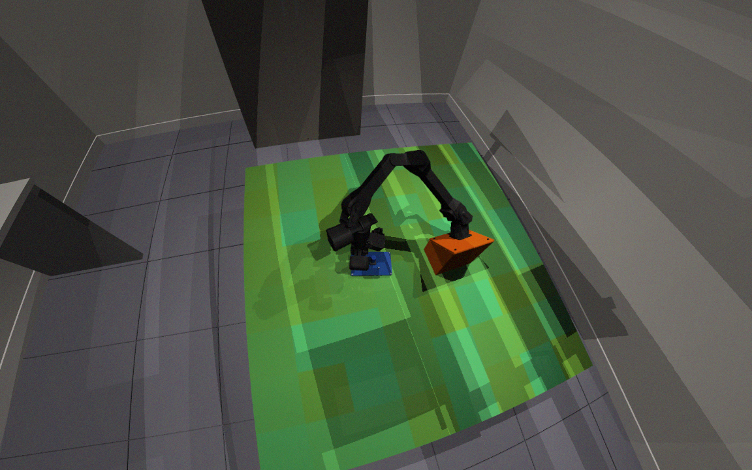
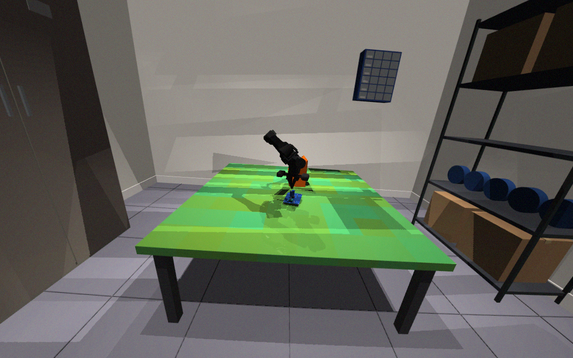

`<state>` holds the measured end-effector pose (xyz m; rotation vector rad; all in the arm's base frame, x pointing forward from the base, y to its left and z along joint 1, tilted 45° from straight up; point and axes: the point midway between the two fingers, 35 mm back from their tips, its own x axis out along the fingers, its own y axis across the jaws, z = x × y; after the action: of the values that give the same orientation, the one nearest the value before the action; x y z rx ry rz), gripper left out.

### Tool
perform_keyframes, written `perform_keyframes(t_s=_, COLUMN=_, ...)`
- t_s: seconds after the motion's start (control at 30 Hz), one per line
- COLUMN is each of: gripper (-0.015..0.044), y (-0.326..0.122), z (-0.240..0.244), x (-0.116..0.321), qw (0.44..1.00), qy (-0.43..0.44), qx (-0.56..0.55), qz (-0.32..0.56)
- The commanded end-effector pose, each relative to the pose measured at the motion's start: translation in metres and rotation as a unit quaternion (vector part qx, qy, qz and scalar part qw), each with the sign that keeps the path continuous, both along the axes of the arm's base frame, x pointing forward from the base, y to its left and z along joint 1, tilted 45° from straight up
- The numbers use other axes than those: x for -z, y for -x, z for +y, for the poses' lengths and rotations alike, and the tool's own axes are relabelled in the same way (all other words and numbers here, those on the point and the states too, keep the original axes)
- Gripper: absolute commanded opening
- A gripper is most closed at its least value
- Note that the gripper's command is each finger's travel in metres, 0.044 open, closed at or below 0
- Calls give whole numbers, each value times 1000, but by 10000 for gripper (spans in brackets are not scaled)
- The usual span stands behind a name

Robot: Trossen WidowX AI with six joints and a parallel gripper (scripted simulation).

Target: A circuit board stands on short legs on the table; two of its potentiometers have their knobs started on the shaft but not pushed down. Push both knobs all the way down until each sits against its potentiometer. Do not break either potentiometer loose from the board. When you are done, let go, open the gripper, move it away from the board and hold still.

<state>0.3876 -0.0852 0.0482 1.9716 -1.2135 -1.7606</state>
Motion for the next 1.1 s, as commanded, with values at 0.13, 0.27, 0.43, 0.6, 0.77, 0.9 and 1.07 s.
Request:
perform_keyframes(t_s=0.13, gripper=0, y=2, z=-9, x=8, qw=1000, qy=2, qx=0, qz=3)
perform_keyframes(t_s=0.27, gripper=0, y=2, z=-9, x=8, qw=1000, qy=2, qx=0, qz=3)
perform_keyframes(t_s=0.43, gripper=0, y=2, z=-9, x=8, qw=1000, qy=2, qx=0, qz=3)
perform_keyframes(t_s=0.6, gripper=0, y=2, z=-10, x=9, qw=1000, qy=2, qx=0, qz=3)
perform_keyframes(t_s=0.77, gripper=0, y=2, z=-11, x=9, qw=1000, qy=2, qx=0, qz=3)
perform_keyframes(t_s=0.9, gripper=0, y=2, z=-11, x=10, qw=1000, qy=2, qx=0, qz=3)
perform_keyframes(t_s=1.07, gripper=0, y=2, z=-12, x=11, qw=1000, qy=2, qx=0, qz=3)
